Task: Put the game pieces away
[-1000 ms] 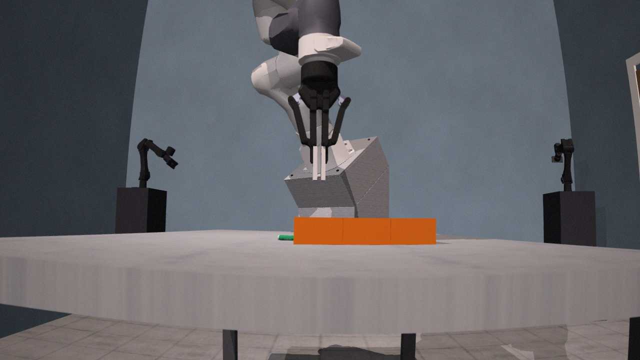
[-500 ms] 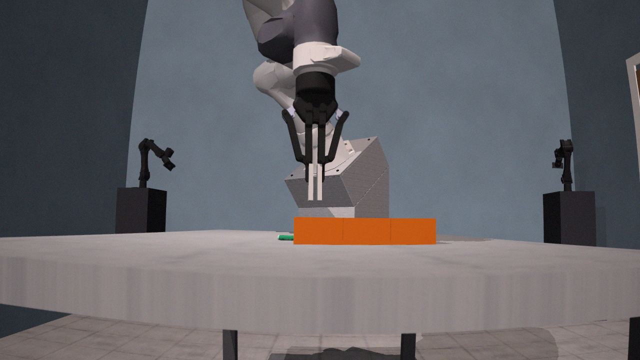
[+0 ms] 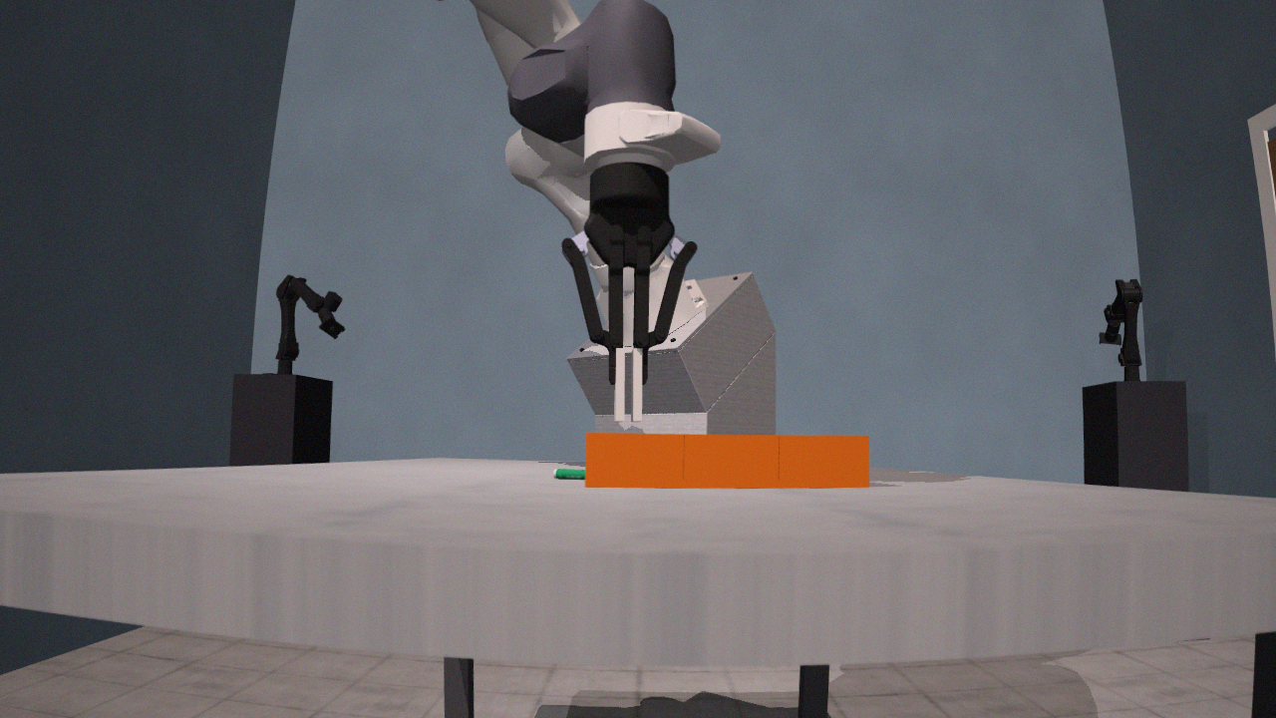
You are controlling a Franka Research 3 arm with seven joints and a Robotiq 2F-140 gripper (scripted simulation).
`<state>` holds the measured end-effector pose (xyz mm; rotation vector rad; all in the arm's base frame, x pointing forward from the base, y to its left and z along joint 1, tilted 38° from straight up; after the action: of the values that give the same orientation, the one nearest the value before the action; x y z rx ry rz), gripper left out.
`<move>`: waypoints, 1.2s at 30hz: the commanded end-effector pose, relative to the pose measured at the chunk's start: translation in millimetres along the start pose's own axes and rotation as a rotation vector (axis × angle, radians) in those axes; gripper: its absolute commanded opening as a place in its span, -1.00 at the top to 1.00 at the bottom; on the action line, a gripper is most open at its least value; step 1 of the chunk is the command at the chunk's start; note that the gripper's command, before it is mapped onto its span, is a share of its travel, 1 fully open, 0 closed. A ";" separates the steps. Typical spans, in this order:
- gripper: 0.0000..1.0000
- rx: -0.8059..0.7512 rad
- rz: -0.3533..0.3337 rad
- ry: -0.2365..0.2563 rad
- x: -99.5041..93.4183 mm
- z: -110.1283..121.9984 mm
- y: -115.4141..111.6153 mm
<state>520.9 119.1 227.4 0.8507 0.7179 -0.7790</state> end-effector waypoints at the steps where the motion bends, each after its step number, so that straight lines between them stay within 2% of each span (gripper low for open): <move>1: 0.89 0.036 0.005 -0.012 8.0 1.7 0.5; 13: 0.89 0.036 0.005 -0.012 40.0 2.1 0.7; 36: 0.89 0.036 0.005 -0.012 40.8 2.1 0.7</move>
<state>542.2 105.3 195.7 0.8716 0.6994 -0.7916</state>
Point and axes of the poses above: the point where the finger pads meet when closed, its own x axis out along the fingers, its own z axis across the jaws, y = z × x, the point moved 9 cm from there along -x, back along the fingers, and after that the axes turned 4 degrees about -x, right-handed, at the moved point
